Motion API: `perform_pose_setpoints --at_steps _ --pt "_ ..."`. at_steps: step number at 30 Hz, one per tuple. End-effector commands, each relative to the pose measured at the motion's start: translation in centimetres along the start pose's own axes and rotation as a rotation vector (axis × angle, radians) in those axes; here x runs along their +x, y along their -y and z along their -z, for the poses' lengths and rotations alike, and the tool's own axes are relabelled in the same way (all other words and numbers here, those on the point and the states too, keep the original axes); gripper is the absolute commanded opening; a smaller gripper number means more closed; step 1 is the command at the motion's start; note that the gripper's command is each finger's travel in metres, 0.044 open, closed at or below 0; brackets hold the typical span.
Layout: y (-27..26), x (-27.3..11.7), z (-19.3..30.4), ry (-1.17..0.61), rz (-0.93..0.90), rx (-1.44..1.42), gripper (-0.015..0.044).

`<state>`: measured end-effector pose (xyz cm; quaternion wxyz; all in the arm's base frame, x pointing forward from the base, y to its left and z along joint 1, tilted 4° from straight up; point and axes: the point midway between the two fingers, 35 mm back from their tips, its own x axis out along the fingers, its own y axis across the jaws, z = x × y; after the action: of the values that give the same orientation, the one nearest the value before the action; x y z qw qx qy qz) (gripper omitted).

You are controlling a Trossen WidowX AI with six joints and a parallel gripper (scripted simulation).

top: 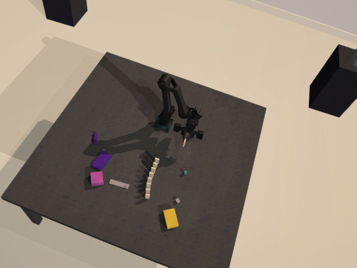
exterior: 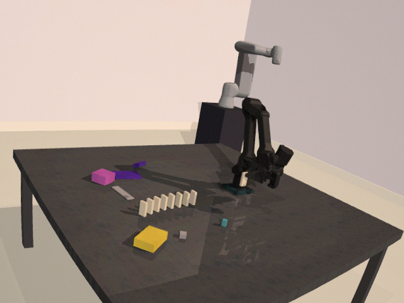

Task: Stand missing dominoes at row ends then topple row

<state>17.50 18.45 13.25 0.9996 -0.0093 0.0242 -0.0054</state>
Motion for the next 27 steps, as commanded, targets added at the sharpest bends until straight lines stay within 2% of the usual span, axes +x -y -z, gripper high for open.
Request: perform_pose_setpoints --at_steps 1,27 --pt "-0.1 0.1 0.9 -0.001 0.004 -0.004 0.0028" --pt "-0.8 0.4 5.7 -0.006 0.008 0.016 0.0028"
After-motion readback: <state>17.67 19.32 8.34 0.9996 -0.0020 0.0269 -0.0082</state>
